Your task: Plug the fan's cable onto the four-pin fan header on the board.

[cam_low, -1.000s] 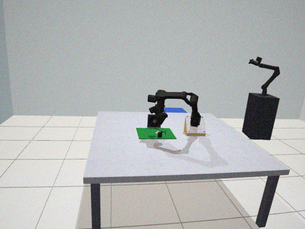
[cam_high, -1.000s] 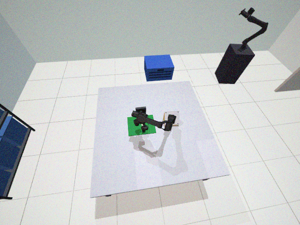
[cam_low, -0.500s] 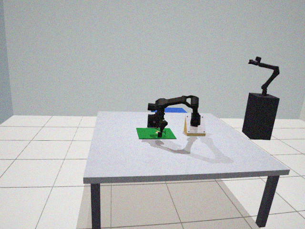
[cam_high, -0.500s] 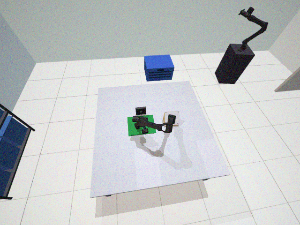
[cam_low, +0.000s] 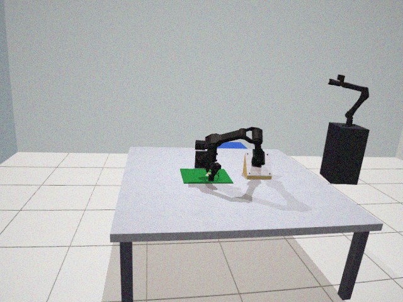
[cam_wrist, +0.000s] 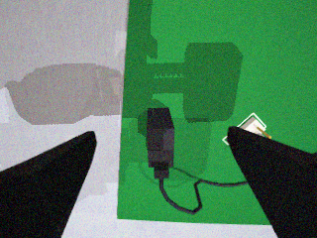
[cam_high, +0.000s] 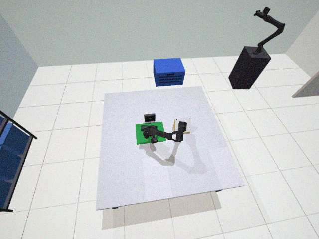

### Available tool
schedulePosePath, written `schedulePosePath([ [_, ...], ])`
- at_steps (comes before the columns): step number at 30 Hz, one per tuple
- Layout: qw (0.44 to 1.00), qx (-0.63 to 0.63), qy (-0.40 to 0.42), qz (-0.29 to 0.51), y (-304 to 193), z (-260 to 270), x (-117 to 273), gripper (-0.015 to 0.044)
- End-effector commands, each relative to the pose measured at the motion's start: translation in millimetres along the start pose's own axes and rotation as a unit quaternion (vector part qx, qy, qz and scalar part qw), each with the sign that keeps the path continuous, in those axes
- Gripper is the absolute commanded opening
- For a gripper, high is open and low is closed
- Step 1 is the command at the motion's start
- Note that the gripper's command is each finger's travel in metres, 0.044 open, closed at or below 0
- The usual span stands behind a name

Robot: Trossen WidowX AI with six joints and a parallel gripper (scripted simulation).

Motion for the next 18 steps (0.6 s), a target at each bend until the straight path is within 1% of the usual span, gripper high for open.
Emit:
schedulePosePath([
  [1, 1.000, -0.005, 0.004, 0.002, -1.6, 0.0, -9.5, 0.0440],
  [11, 1.000, -0.005, 0.005, 0.001, -2.4, 0.9, -25.2, 0.0440],
  [18, 1.000, -0.005, 0.005, 0.001, -2.5, 1.0, -26.3, 0.0440],
])
Point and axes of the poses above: the point midway between the two fingers, 35 mm back from their tips, its own x axis back along the fingers, its own z axis across the jaws, y = z × x, the point moved 7 cm from there along x, back along the fingers, and after that the axes turned 7 degrees about x, right-handed, at the moved point
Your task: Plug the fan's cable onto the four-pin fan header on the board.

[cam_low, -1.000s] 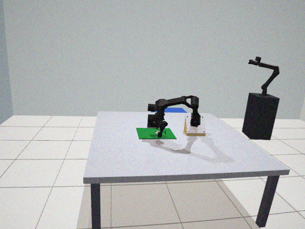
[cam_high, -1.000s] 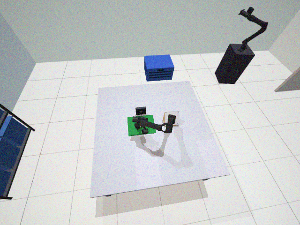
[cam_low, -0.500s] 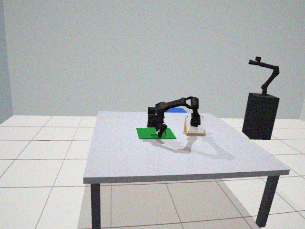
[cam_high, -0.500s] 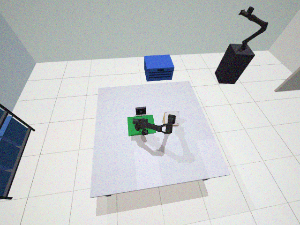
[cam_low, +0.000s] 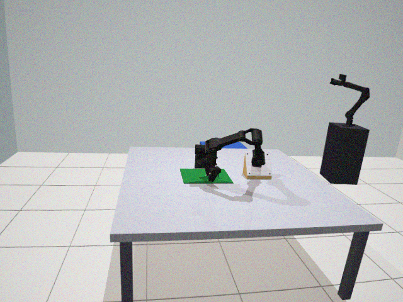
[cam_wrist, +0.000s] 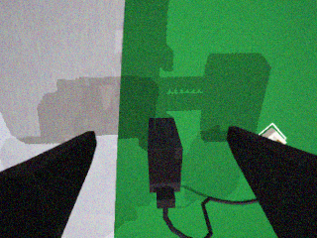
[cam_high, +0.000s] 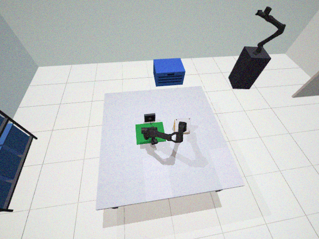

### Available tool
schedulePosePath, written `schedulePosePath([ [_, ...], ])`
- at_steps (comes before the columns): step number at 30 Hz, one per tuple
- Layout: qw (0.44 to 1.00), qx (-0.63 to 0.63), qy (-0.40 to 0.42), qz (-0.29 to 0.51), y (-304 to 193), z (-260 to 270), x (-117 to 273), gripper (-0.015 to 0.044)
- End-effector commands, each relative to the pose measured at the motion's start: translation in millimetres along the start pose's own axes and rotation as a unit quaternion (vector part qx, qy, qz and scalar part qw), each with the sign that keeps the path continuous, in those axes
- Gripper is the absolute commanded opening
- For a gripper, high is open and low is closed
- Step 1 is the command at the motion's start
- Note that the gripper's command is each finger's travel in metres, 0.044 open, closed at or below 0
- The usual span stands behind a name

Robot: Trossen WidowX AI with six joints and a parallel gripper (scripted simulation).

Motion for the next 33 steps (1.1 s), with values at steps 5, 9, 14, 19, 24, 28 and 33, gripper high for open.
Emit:
schedulePosePath([
  [5, 1.000, 0.000, 0.000, 0.000, 0.0, 0.0, 0.0, 0.0309],
  [9, 1.000, 0.000, 0.000, 0.000, 0.0, 0.0, 0.0, 0.0204],
  [14, 1.000, 0.000, 0.000, 0.000, 0.0, 0.0, 0.0, 0.0073],
  [19, 1.000, 0.000, 0.000, 0.000, 0.0, 0.0, 0.0, 0.0000],
  [24, 1.000, -0.004, 0.001, 0.002, 0.7, -1.5, 38.5, 0.0000],
  [28, 1.000, -0.005, 0.002, 0.002, 0.1, -1.3, 49.8, 0.0000],
  [33, 1.000, 0.006, 0.002, 0.002, 0.3, -3.4, 48.6, 0.0000],
])
Point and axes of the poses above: the point midway between the two fingers, 35 mm back from their tips, its own x axis back along the fingers, its own z axis across the jaws, y = z × x, the point moved 7 cm from there along x, back along the fingers, and after that the axes turned 7 degrees about x, right-handed, at the moved point
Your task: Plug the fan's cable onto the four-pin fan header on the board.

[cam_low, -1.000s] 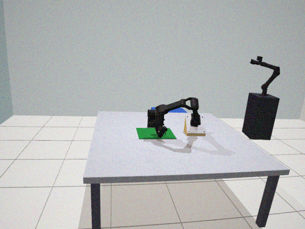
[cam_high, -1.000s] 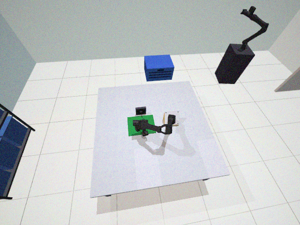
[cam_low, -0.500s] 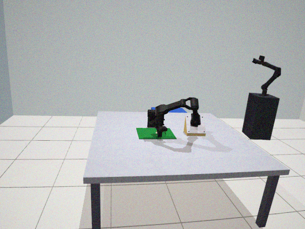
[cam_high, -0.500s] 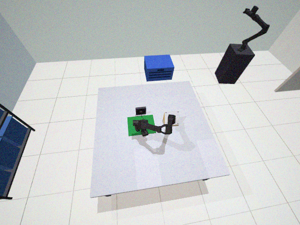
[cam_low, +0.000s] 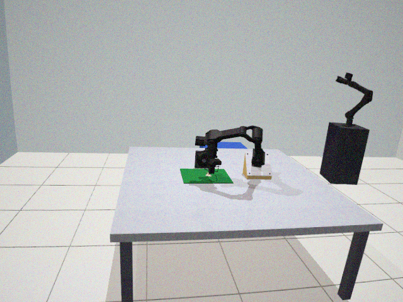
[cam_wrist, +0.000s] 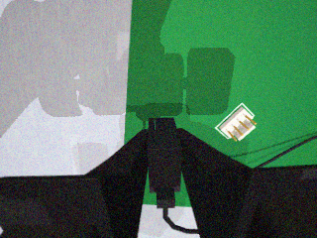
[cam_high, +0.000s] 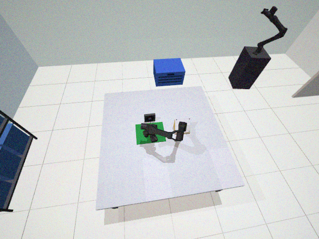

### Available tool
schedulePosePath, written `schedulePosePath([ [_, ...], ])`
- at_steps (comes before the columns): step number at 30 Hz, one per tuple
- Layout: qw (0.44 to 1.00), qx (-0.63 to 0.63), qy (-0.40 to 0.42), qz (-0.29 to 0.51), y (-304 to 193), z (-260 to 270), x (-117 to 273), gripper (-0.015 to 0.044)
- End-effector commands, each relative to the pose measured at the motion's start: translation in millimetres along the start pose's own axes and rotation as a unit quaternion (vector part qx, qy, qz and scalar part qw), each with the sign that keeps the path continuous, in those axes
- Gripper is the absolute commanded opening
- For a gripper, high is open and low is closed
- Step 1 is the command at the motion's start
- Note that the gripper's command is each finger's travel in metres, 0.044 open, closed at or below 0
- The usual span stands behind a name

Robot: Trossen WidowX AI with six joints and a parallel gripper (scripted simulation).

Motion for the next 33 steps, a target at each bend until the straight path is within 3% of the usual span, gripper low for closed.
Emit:
schedulePosePath([
  [1, 1.000, 0.028, -0.001, 0.003, 0.1, -1.1, 2.2, 0.0000],
  [17, 0.954, 0.299, -0.002, 0.004, -5.2, -19.5, 2.2, 0.0000],
  [33, 0.837, 0.547, -0.001, 0.005, -11.5, -37.5, 2.1, 0.0000],
])
Point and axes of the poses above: the point midway between the two fingers, 35 mm back from their tips, its own x axis back along the fingers, its own z axis across the jaws, y = z × x, the point moved 7 cm from there along x, back along the fingers, and after that the axes turned 7 degrees about x, right-handed, at the moved point
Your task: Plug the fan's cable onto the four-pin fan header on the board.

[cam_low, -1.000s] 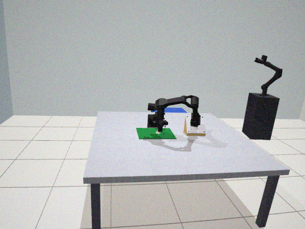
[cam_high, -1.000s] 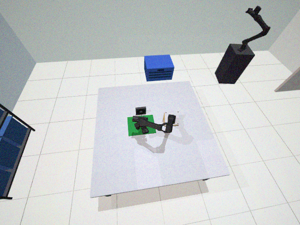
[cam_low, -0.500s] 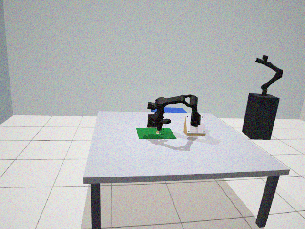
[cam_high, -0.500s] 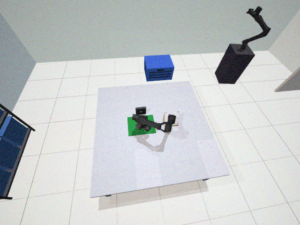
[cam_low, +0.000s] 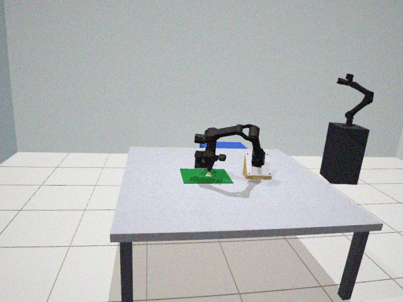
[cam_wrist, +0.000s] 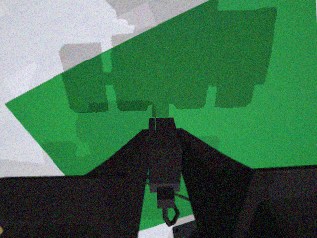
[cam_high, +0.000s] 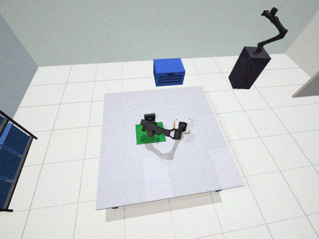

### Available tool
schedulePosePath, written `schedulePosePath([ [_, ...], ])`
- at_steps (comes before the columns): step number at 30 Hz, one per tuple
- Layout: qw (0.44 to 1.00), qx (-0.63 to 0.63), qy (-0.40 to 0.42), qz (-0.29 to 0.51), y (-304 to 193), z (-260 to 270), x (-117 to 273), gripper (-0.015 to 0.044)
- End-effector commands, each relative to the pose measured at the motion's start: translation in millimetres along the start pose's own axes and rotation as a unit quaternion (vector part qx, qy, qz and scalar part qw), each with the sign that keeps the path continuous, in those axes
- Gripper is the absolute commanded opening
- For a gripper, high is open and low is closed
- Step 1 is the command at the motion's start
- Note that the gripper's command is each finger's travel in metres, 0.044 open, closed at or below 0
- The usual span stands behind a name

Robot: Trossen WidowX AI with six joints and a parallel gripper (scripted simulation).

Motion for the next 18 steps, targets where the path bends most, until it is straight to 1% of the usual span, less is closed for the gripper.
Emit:
schedulePosePath([
  [1, 0.997, 0.080, 0.003, 0.002, -8.4, -1.4, -2.1, 0.0000],
  [9, 0.976, 0.216, 0.004, 0.002, -17.8, -2.8, -2.2, 0.0000],
  [18, 0.931, 0.364, 0.004, 0.001, -28.4, -4.1, -2.4, 0.0000],
])
Point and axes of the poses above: the point midway between the two fingers, 35 mm back from their tips, its own x axis back along the fingers, its own z axis across the jaws, y = z × x, the point moved 7 cm from there along x, back along the fingers, and after that the axes turned 7 degrees about x, right-handed, at the moved point
